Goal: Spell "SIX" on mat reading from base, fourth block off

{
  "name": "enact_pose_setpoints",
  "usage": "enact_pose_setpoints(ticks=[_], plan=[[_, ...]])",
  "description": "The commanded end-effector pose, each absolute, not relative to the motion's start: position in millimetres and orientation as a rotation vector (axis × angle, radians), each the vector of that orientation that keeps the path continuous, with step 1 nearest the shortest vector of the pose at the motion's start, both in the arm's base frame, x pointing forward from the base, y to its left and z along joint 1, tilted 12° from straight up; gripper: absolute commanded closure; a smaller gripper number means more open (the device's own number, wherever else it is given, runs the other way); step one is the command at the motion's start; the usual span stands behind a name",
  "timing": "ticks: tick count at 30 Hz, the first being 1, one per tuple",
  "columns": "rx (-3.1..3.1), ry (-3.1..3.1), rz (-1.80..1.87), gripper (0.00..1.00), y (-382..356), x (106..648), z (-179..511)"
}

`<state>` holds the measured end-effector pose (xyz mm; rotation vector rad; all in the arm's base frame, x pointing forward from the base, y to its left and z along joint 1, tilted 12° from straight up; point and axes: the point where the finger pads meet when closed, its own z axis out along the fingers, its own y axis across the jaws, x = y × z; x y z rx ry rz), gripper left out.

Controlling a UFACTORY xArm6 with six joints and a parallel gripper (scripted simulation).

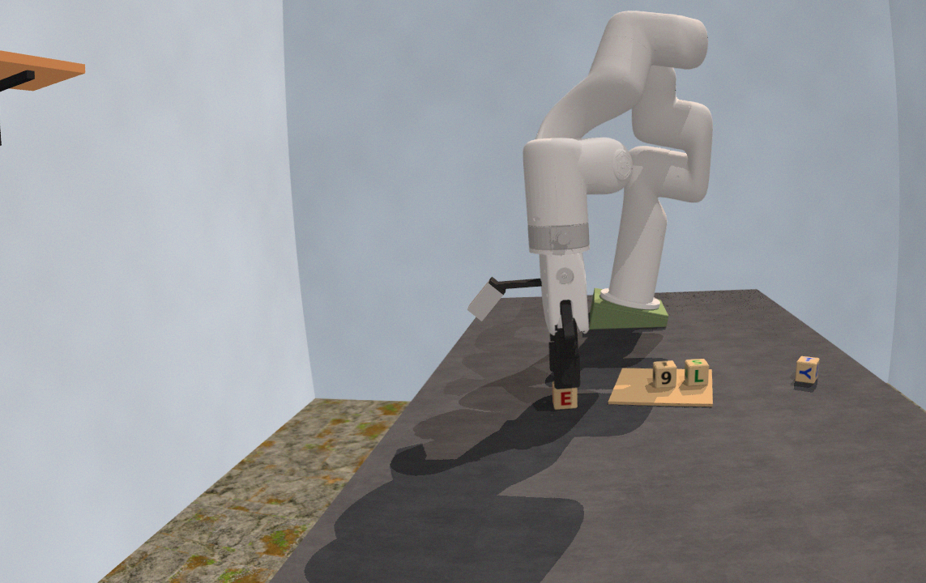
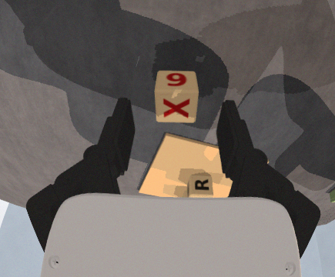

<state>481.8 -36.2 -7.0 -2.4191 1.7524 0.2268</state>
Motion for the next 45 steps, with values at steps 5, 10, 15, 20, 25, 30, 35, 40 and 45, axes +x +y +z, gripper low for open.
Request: enact_pose_setpoints(ticks=[5,10,15,20,25,30,35,40,45], plan=[[-2.418,1.752,0.221,0.31,-35,483,-15],[-2.418,1.752,0.221,0.31,-33,483,-25],[-2.418,1.752,0.221,0.31,-31,482,-33],[-2.418,1.752,0.221,0.31,-30,482,-36],[-2.418,1.752,0.221,0.31,-30,482,-37],[-2.418,1.752,0.221,0.31,-30,482,-37],[-2.418,1.752,0.221,0.31,-30,482,-37],[-2.418,1.752,0.221,0.31,-30,482,-37],[-2.418,1.752,0.221,0.31,-30,482,-37]])
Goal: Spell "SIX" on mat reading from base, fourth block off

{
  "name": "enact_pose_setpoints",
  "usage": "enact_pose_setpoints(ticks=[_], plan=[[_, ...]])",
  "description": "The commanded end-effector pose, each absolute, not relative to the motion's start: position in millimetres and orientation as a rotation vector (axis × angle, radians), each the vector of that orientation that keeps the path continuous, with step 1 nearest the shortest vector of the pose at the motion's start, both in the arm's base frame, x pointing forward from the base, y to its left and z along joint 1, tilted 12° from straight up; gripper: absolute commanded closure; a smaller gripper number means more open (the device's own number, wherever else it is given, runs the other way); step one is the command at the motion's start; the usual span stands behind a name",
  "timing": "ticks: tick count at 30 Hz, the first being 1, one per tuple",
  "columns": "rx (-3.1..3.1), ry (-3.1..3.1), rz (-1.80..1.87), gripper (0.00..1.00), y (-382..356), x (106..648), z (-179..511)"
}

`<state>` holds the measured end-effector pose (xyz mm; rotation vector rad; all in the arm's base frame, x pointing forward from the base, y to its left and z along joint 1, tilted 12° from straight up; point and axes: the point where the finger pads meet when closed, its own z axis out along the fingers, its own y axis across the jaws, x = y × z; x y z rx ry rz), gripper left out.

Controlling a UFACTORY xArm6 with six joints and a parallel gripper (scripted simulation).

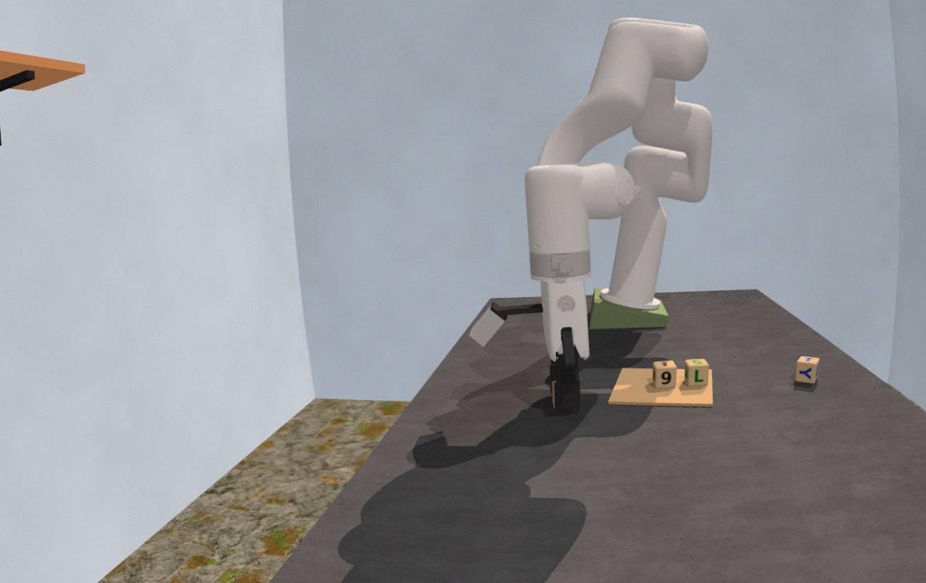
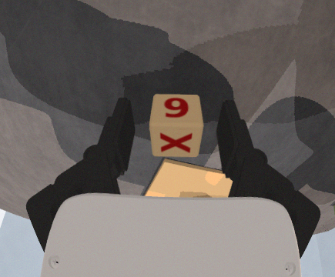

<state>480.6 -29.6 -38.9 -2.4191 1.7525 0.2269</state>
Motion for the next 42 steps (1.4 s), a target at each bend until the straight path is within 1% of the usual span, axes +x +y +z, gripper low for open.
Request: enact_pose_setpoints(ticks=[1,14,15,31,32,42], plan=[[-2.418,1.752,0.221,0.31,-30.0,482.3,-37.4],[-2.418,1.752,0.221,0.31,-30.0,482.3,-37.4],[-2.418,1.752,0.221,0.53,-30.0,482.3,-37.4],[-2.418,1.752,0.221,0.53,-30.0,482.3,-37.4],[-2.418,1.752,0.221,0.73,-30.0,482.3,-37.4],[-2.418,1.752,0.221,0.73,-30.0,482.3,-37.4]])
